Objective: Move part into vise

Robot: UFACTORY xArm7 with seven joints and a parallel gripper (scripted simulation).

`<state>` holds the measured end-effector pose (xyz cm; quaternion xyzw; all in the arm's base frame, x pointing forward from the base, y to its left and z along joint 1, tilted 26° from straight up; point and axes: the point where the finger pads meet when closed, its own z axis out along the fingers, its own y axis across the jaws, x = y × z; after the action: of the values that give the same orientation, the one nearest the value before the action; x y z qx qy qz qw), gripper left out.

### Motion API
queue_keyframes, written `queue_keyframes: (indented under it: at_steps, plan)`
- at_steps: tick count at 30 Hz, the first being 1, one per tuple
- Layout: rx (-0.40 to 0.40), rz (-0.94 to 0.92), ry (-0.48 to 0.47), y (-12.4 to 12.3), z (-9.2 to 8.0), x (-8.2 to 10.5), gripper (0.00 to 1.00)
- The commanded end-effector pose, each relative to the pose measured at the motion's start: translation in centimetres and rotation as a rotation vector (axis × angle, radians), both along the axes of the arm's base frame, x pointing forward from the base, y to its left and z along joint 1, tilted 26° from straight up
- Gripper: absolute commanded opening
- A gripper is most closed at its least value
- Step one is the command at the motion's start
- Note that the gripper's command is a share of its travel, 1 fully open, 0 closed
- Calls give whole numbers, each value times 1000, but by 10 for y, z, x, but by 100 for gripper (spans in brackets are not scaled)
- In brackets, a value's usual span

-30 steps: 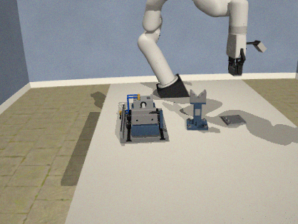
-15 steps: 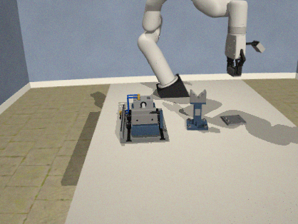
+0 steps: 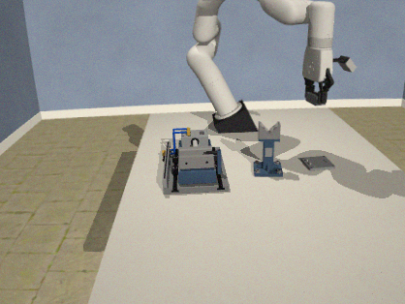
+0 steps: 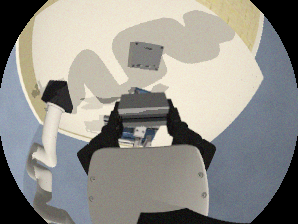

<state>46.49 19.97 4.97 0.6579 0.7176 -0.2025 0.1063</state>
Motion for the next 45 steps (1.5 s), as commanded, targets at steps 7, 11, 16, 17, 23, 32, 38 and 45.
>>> queue_keyframes:
  at_steps: [7, 11, 16, 17, 23, 32, 38, 45]
  plan:
    - [18, 103, 59, -7, 2, 1, 0]
    - [26, 155, 91, -11, 2, 0, 0]
    - [37, 226, 133, -17, 3, 0, 0]
    - [40, 241, 142, -18, 3, 0, 0]
    - [51, 305, 179, -22, 3, -1, 0]
    - [79, 463, 267, -34, 5, -2, 0]
    - [93, 539, 308, -39, 7, -2, 0]
    - [120, 681, 382, -48, 9, -3, 0]
